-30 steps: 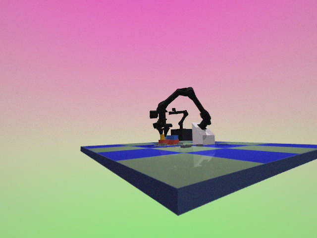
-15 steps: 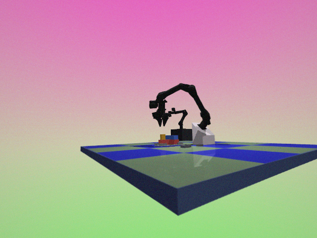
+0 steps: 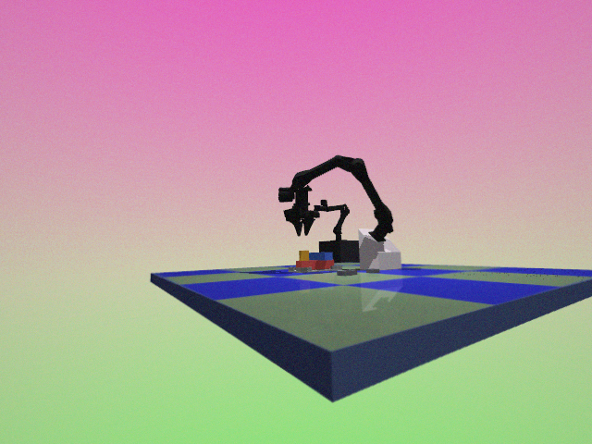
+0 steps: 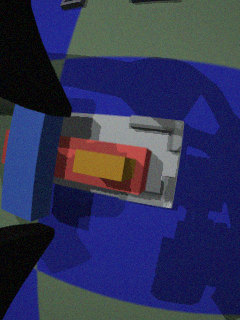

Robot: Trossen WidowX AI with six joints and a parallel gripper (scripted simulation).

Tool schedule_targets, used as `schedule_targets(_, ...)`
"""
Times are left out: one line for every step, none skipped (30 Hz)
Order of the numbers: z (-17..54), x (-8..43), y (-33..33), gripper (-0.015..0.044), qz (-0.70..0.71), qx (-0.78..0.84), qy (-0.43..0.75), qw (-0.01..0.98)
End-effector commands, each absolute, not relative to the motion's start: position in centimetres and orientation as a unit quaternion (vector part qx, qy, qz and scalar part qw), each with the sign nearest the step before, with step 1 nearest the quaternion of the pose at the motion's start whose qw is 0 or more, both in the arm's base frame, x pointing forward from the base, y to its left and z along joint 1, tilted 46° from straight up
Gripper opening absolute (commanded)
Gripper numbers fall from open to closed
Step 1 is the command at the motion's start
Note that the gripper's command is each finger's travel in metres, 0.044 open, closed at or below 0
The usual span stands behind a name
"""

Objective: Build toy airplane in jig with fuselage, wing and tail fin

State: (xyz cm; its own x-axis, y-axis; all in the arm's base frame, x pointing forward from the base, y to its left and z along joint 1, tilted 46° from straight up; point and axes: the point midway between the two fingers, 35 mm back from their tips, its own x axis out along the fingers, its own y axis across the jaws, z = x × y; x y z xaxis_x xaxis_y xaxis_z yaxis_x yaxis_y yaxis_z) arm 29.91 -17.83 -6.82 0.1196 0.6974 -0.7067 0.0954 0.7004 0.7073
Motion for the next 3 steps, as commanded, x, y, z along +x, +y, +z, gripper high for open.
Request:
schedule_targets(-6.85, 29.90, -17.80, 0.0260, 0.223, 0.315, 0.627, 0.676)
schedule_targets(-6.85, 29.90, -17.80, 0.0260, 0.223, 0.315, 0.627, 0.676)
schedule_targets(-6.85, 29.90, -17.80, 0.0260, 0.223, 0.315, 0.627, 0.676)
